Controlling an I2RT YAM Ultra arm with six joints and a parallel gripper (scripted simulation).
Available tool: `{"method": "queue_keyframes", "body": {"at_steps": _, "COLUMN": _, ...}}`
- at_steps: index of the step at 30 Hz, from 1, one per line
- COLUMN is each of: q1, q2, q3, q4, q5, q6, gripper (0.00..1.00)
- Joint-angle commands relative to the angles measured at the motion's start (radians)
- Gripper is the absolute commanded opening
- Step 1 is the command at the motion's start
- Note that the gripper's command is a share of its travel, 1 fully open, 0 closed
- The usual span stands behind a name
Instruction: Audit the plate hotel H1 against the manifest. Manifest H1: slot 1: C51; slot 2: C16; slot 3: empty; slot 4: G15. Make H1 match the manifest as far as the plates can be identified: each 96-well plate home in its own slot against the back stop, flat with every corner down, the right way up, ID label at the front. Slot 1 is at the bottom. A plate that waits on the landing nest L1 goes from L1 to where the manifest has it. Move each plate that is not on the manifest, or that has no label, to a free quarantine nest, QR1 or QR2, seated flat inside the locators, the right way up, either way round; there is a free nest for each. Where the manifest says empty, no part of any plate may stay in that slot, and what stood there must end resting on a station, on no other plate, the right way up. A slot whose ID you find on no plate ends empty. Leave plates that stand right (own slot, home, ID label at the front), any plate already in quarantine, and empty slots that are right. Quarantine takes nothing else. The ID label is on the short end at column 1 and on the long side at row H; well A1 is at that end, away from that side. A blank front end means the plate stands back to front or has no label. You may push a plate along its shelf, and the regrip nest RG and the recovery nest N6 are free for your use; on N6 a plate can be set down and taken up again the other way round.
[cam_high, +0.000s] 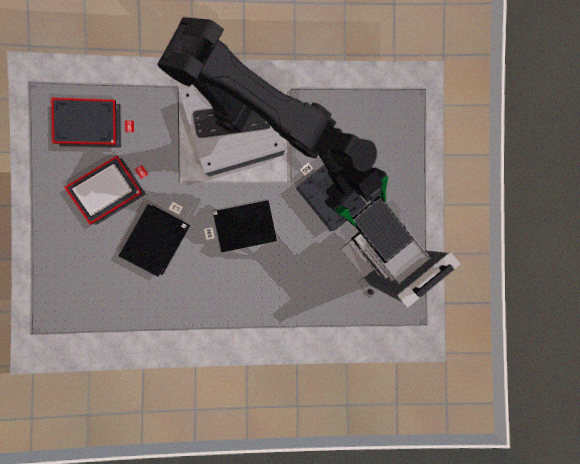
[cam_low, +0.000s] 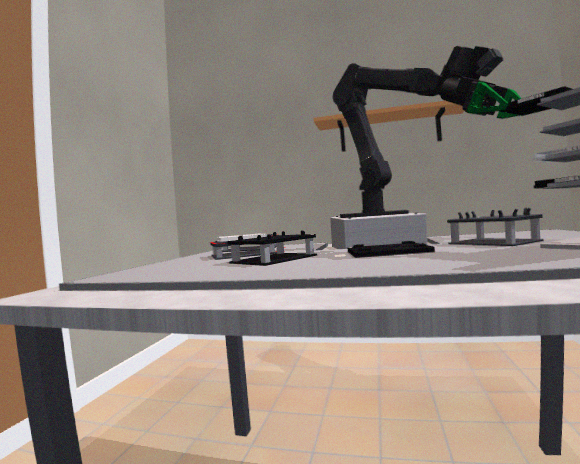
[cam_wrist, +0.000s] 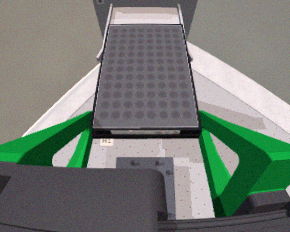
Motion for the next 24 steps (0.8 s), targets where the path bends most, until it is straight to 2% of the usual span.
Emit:
{"method": "queue_keyframes", "body": {"at_steps": 1, "q1": -0.001, "q2": -0.003, "q3": 0.008, "q4": 0.028, "q5": 0.0, "q6": -0.002, "gripper": 0.86}}
{"method": "queue_keyframes", "body": {"at_steps": 24, "q1": -0.016, "q2": 0.04, "q3": 0.014, "q4": 0.068, "q5": -0.013, "q6": -0.01, "gripper": 0.86}}
